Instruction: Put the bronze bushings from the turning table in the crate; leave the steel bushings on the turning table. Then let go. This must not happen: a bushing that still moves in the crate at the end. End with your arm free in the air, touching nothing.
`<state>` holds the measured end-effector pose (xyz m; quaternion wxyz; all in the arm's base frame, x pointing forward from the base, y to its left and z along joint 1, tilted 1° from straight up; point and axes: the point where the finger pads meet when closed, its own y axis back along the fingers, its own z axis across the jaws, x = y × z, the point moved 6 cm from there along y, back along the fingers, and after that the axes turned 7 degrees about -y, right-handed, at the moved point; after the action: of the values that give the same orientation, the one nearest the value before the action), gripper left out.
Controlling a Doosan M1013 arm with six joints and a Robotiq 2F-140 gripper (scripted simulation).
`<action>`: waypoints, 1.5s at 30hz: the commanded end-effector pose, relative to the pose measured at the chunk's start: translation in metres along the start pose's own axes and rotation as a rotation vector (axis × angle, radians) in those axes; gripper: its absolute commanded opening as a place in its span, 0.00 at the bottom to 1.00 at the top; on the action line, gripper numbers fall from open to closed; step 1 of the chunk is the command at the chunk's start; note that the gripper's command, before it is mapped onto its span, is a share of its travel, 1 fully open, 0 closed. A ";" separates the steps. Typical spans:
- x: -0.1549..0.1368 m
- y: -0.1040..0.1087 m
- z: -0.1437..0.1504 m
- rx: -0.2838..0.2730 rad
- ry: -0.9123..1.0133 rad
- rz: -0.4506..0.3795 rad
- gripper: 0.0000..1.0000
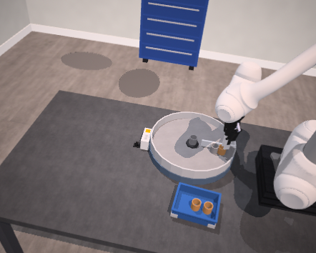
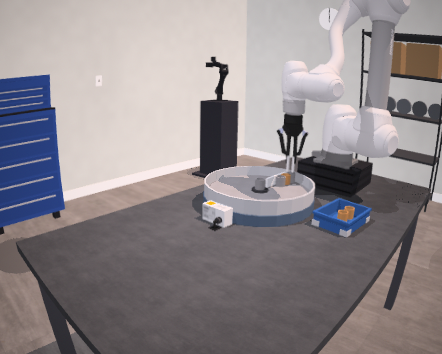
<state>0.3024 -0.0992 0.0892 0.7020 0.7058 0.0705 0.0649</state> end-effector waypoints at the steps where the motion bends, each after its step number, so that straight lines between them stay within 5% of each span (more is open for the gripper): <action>1: 0.000 -0.003 0.000 0.004 -0.002 0.001 0.10; 45: 0.002 -0.006 0.001 0.004 -0.002 0.001 0.10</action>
<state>0.3040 -0.0999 0.0854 0.7015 0.7062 0.0711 0.0642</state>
